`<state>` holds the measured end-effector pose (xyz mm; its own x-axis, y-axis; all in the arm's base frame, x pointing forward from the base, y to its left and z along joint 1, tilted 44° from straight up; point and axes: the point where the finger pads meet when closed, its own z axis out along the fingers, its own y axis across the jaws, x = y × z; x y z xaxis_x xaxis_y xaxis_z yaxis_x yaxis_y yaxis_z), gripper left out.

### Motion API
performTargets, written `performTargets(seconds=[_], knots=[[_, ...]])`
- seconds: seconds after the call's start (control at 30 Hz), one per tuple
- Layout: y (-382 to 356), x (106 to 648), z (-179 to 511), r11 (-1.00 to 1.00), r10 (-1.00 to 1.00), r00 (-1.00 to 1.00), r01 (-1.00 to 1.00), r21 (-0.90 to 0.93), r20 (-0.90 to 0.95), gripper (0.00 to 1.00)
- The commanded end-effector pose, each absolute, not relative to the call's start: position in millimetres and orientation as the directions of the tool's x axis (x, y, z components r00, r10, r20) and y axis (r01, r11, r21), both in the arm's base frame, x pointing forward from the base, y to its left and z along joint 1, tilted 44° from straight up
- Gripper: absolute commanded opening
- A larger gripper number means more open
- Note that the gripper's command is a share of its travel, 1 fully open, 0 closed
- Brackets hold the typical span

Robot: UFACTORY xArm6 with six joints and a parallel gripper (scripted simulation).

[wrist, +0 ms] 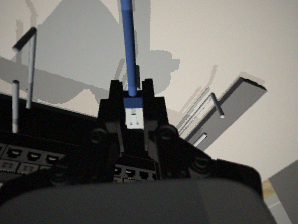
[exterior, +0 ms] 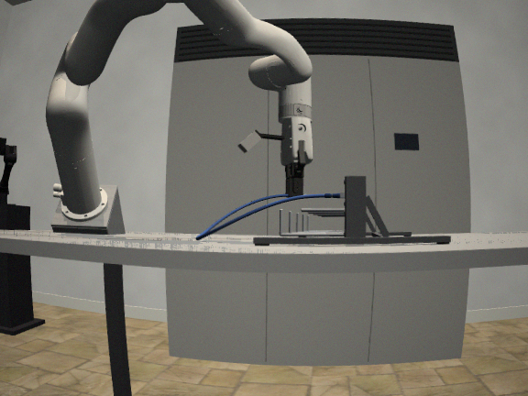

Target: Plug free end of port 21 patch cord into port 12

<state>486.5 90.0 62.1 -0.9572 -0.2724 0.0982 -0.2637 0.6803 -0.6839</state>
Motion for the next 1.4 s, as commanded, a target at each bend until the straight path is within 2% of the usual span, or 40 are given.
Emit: performTargets(seconds=[0.0,0.47,0.9,1.37], knots=[[85,489,72,0.694,-0.240,-0.969,-0.214,-0.687,0.058,0.00],[53,500,117,0.734,-0.047,-0.991,0.050,-0.678,-0.124,0.00],[42,504,132,0.735,0.019,-0.983,0.138,-0.664,-0.184,0.00],[40,504,134,0.735,0.027,-0.981,0.149,-0.662,-0.191,0.00]])
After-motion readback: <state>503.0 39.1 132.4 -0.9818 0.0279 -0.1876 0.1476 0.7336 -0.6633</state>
